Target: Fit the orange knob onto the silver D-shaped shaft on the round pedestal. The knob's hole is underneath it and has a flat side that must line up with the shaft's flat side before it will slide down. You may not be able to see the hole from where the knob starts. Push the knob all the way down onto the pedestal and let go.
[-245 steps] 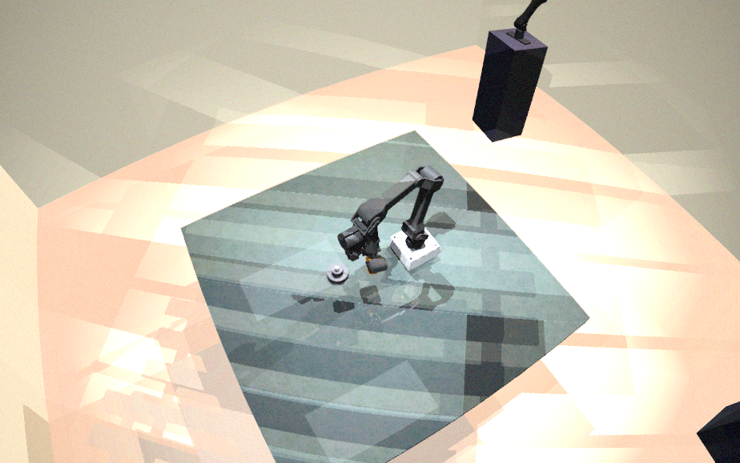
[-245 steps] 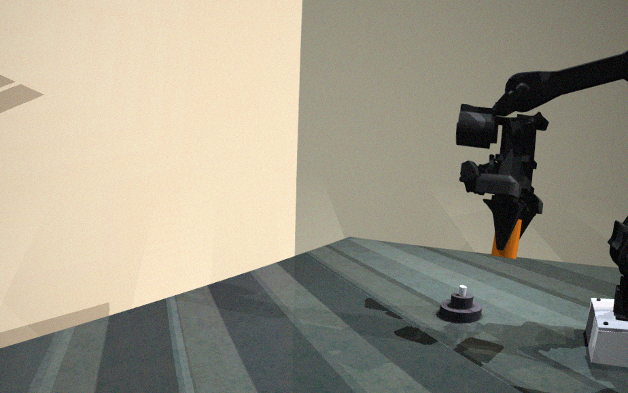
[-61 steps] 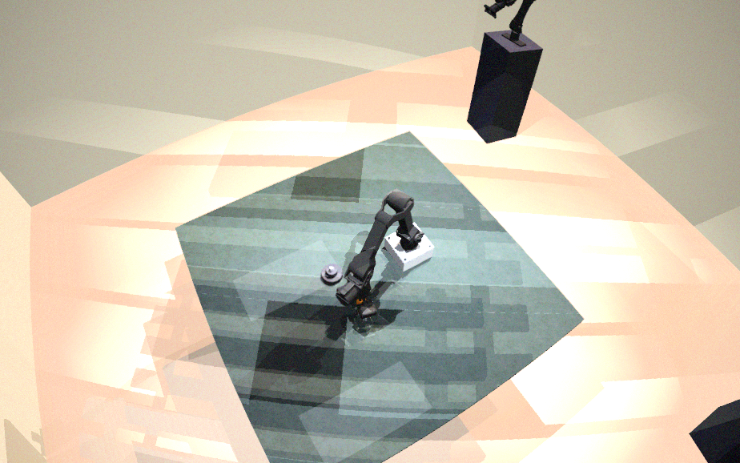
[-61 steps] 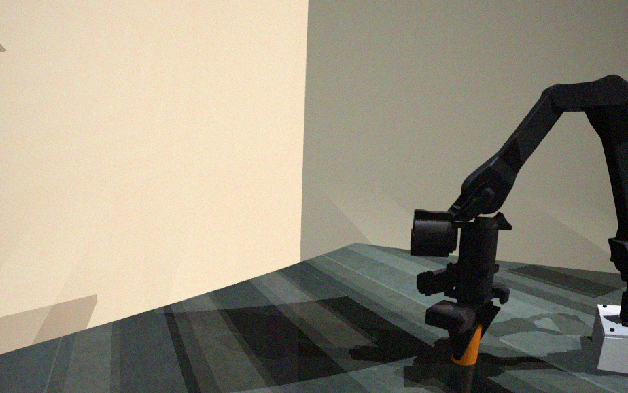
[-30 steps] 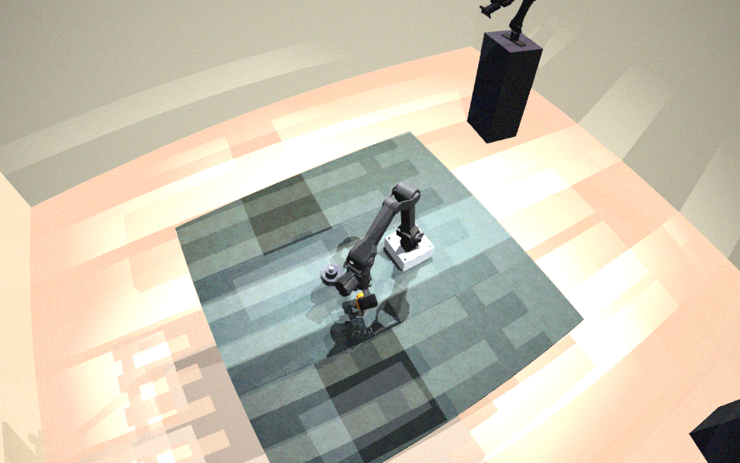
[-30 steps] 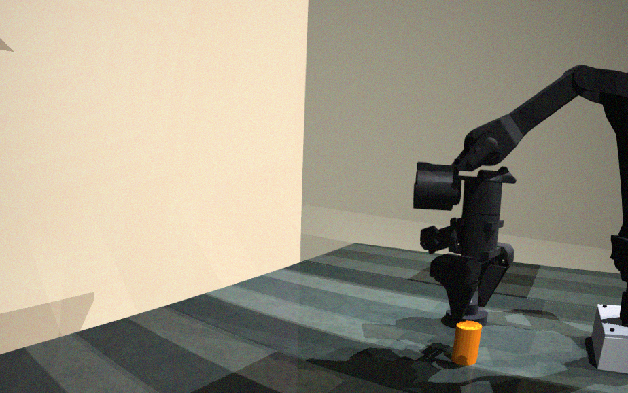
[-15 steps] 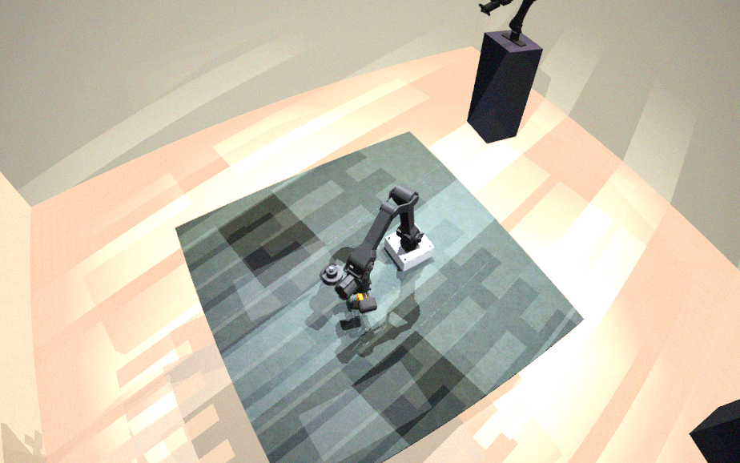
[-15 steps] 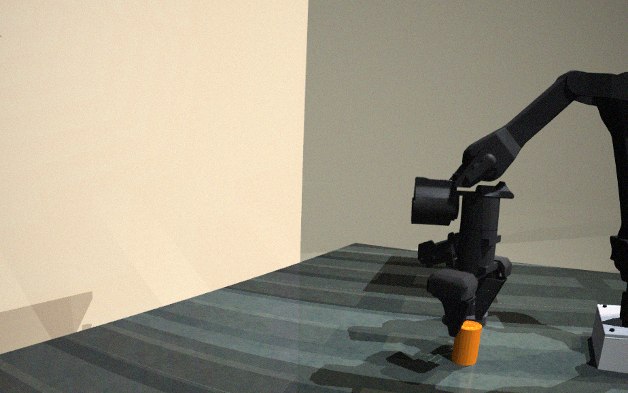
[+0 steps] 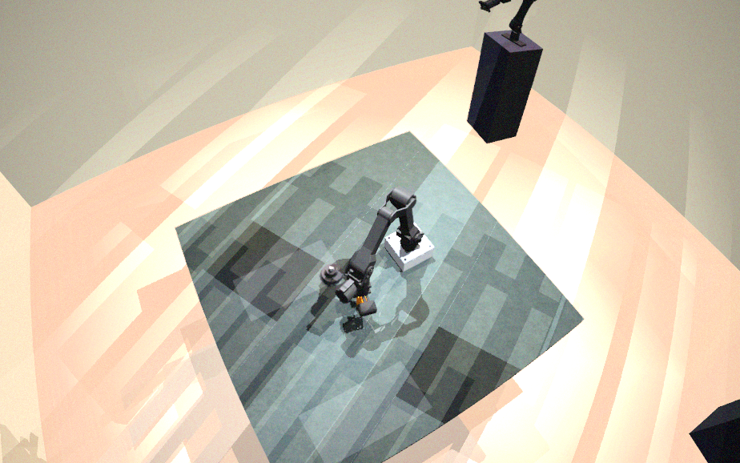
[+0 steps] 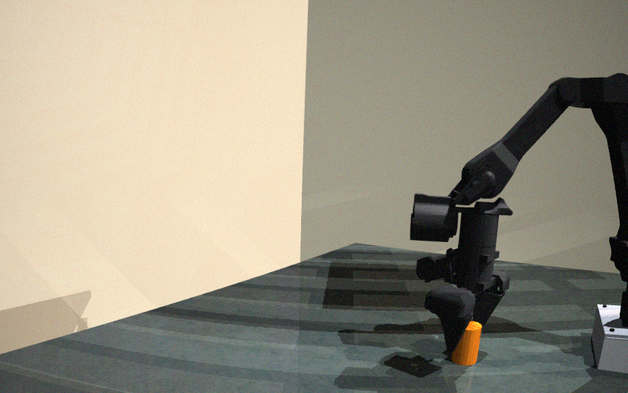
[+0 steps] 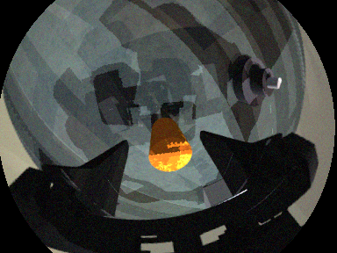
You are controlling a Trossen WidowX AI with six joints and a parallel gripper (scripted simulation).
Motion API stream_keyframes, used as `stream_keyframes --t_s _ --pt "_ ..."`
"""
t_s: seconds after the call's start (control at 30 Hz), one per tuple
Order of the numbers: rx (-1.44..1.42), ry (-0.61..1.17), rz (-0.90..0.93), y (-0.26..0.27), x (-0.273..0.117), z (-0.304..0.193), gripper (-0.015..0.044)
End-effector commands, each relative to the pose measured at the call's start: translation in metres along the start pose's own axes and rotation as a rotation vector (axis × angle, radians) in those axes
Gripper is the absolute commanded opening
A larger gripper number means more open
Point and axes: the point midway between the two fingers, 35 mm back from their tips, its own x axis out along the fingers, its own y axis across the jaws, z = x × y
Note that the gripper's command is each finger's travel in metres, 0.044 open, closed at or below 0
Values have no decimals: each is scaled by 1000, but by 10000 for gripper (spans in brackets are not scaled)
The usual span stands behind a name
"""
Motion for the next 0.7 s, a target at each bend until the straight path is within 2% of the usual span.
stream_keyframes --t_s 0.0,0.33,0.67 --pt "4 10 -9 -2 11 -2 440" --pt "4 10 -9 -3 24 -4 440" --pt "4 10 -9 -3 24 -4 177"
